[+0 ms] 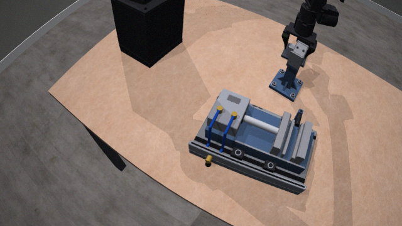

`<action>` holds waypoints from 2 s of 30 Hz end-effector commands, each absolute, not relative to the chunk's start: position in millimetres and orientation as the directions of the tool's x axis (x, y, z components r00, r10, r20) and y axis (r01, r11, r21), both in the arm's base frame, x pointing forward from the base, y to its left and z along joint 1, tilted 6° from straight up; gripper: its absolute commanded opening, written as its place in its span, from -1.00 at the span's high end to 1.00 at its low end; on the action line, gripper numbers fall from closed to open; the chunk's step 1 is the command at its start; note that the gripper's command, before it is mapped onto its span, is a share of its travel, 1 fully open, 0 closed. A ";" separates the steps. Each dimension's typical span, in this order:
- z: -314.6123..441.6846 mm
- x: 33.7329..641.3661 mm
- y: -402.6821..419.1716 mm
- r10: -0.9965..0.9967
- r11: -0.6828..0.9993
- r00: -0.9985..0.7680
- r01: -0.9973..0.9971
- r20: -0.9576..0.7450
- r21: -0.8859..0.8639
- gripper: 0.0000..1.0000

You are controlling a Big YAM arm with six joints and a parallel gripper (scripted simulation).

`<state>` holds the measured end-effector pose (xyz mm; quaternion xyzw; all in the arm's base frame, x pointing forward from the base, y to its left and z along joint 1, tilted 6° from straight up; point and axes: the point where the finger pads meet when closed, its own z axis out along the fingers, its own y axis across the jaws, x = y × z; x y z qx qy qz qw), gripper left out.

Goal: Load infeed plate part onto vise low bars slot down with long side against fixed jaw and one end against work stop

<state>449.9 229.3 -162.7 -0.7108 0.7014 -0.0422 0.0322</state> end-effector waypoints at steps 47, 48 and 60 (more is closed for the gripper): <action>-160.2 465.0 231.8 -1.000 -0.011 0.011 -0.992 0.001 -0.126 1.00; -160.2 465.0 231.8 -1.000 -0.011 0.011 -0.992 0.001 -0.126 1.00; -160.2 465.0 231.8 -1.000 -0.011 0.011 -0.992 0.001 -0.126 1.00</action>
